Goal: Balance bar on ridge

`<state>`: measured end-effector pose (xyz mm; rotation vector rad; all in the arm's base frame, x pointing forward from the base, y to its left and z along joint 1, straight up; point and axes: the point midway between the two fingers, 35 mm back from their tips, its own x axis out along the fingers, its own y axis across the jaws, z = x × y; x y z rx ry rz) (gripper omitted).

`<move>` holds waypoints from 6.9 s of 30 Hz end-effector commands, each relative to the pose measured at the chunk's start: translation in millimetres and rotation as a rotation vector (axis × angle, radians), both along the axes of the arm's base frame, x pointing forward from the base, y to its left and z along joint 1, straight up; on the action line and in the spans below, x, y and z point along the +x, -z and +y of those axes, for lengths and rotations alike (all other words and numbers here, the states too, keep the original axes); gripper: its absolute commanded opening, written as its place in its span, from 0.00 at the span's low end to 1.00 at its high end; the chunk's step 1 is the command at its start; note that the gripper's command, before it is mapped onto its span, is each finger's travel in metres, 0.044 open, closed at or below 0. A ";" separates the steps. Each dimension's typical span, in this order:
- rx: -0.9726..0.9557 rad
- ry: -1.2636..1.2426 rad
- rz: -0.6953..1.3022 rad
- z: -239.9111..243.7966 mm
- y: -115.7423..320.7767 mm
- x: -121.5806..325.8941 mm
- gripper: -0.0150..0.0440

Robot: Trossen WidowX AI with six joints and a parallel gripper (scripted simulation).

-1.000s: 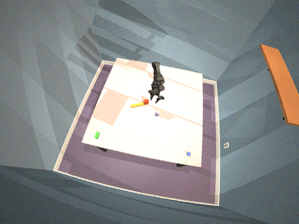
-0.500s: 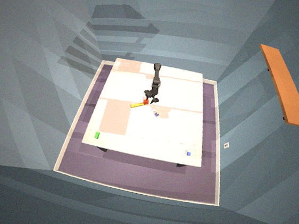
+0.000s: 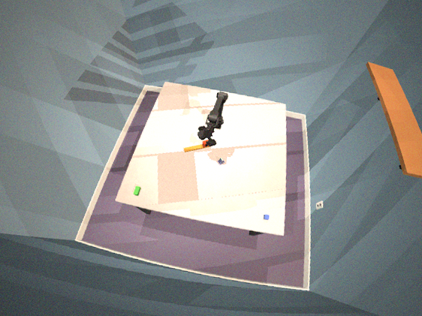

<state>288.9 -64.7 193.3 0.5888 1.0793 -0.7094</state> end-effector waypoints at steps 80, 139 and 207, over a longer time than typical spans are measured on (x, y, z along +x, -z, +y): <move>0.256 0.222 0.250 -63.9 145.5 -21.2 0.79; 0.256 0.222 0.250 -62.7 41.2 -23.6 0.25; 0.233 -0.036 0.273 133.7 34.4 82.8 0.25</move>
